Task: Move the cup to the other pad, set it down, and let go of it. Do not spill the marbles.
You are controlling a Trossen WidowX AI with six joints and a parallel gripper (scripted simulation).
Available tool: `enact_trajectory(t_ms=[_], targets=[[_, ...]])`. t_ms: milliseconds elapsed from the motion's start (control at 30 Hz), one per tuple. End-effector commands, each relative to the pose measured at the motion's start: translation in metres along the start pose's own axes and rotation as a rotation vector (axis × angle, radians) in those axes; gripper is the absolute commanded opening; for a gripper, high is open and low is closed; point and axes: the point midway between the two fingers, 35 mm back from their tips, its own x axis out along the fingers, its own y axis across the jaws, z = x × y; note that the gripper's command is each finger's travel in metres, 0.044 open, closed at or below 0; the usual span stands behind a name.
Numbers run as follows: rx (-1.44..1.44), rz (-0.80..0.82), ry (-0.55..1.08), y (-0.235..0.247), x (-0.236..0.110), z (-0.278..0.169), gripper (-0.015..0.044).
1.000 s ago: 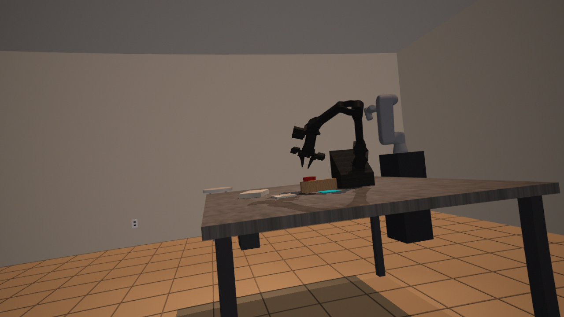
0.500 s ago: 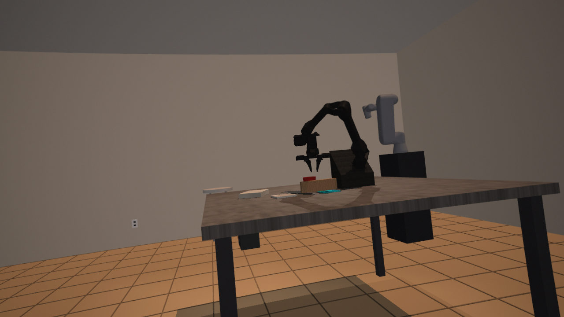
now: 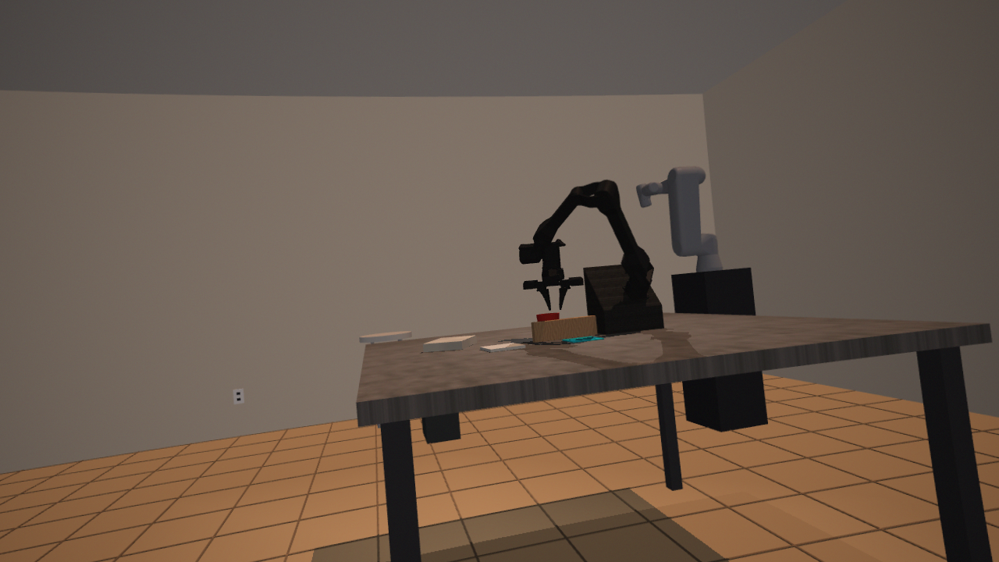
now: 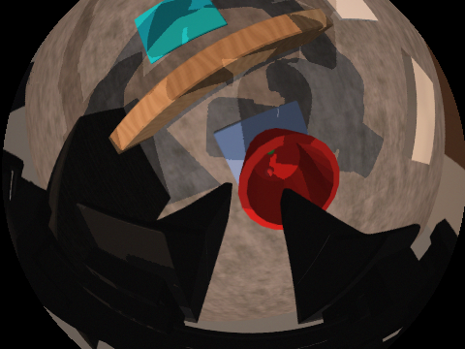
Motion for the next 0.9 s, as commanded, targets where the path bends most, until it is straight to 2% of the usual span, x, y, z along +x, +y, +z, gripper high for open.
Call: enact_trajectory(t_ms=[0, 867], targets=[[0.017, 0.017, -0.009, 0.004, 0.011, -0.001, 0.0148], [0.016, 0.019, -0.013, 0.007, 0.050, 0.000, 0.0148]])
